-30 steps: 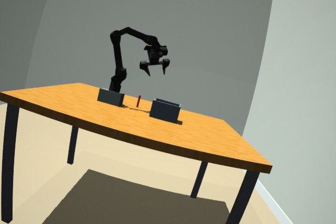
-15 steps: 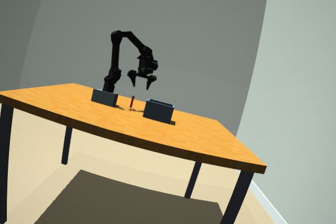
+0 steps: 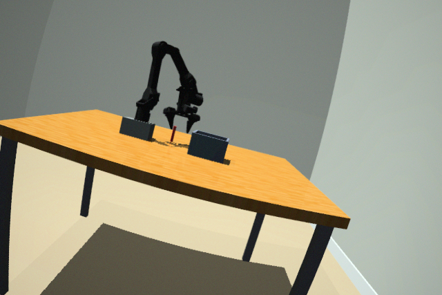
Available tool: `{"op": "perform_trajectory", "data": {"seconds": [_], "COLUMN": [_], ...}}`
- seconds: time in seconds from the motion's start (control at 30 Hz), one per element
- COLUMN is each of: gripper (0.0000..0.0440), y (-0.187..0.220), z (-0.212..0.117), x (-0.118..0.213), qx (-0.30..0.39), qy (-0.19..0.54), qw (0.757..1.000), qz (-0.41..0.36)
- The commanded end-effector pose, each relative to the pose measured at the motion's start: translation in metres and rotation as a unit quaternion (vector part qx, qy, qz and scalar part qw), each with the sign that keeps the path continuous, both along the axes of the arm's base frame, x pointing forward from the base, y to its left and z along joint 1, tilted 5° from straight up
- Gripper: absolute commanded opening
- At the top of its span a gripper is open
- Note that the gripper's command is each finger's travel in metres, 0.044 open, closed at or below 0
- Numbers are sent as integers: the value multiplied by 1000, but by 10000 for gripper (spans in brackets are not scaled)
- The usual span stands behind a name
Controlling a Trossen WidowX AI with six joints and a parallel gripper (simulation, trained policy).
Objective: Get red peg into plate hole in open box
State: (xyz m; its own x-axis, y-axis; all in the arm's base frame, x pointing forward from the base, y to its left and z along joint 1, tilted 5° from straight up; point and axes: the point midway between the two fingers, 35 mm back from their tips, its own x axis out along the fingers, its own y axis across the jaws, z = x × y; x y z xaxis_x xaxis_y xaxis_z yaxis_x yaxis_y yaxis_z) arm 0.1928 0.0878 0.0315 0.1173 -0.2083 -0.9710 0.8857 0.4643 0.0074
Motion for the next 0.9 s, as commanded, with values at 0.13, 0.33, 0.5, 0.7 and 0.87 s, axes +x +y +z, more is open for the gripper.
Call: {"op": "perform_trajectory", "data": {"seconds": [0.13, 0.33, 0.5, 0.7, 0.87], "gripper": [430, 301, 170, 12, 0], "y": [11, 14, 19, 21, 20], "z": [-33, -42, -41, -39, -29], "x": [-4, -11, -12, -12, -2], "qx": [28, 42, 59, 78, 75], "qy": [-4, 14, 31, 50, 37], "qw": [999, 999, 997, 995, 995], "qz": [19, 19, 27, 36, 50]}}
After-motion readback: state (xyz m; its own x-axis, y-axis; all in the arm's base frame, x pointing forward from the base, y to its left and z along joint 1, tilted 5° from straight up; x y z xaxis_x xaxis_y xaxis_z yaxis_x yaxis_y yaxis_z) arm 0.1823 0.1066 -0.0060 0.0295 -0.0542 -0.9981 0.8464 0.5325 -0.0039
